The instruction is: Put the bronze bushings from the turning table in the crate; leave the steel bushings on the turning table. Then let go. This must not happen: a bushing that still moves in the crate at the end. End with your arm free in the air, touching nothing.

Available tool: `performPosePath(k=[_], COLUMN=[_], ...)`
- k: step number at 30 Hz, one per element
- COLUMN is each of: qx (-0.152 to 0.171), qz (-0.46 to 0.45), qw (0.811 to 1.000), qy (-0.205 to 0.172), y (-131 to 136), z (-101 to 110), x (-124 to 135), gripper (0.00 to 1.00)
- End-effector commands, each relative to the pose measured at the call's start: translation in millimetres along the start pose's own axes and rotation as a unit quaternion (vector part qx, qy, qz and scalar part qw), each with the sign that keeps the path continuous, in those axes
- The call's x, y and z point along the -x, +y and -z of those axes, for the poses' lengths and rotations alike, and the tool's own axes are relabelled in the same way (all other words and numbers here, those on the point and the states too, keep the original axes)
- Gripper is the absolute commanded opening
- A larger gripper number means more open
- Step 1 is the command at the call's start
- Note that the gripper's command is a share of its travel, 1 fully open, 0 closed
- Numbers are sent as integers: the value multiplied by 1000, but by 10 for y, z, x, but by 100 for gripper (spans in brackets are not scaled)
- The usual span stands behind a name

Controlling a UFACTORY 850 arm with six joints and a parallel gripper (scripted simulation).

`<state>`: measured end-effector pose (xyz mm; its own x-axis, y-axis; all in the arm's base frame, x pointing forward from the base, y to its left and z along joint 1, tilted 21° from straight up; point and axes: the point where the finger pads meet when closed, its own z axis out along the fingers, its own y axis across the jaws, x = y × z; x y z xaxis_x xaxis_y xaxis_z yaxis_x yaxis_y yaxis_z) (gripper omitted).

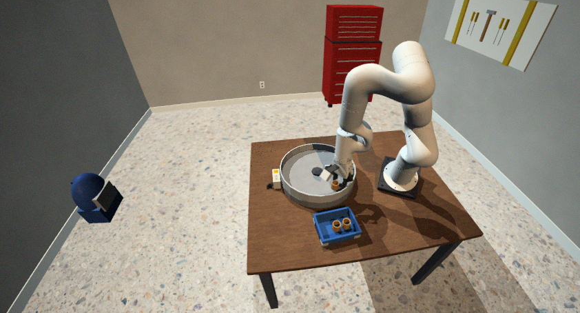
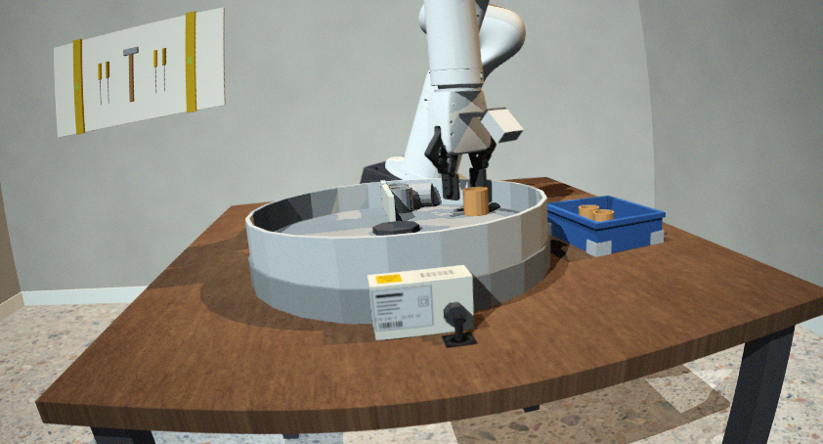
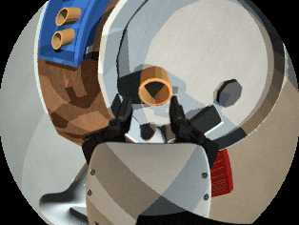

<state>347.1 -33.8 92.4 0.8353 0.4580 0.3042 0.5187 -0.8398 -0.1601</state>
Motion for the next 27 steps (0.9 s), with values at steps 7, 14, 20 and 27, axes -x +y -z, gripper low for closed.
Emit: performPosePath(k=[7, 14, 20, 27], qx=[4, 4, 4, 4], qz=[1, 1, 1, 1], qw=[1000, 1000, 1000, 1000], qy=[7, 7, 7, 7], y=[5, 5, 5, 5], z=[-20, -20, -20, -20], x=[-10, -10, -10, -10], gripper=[62, 62, 0, 0])
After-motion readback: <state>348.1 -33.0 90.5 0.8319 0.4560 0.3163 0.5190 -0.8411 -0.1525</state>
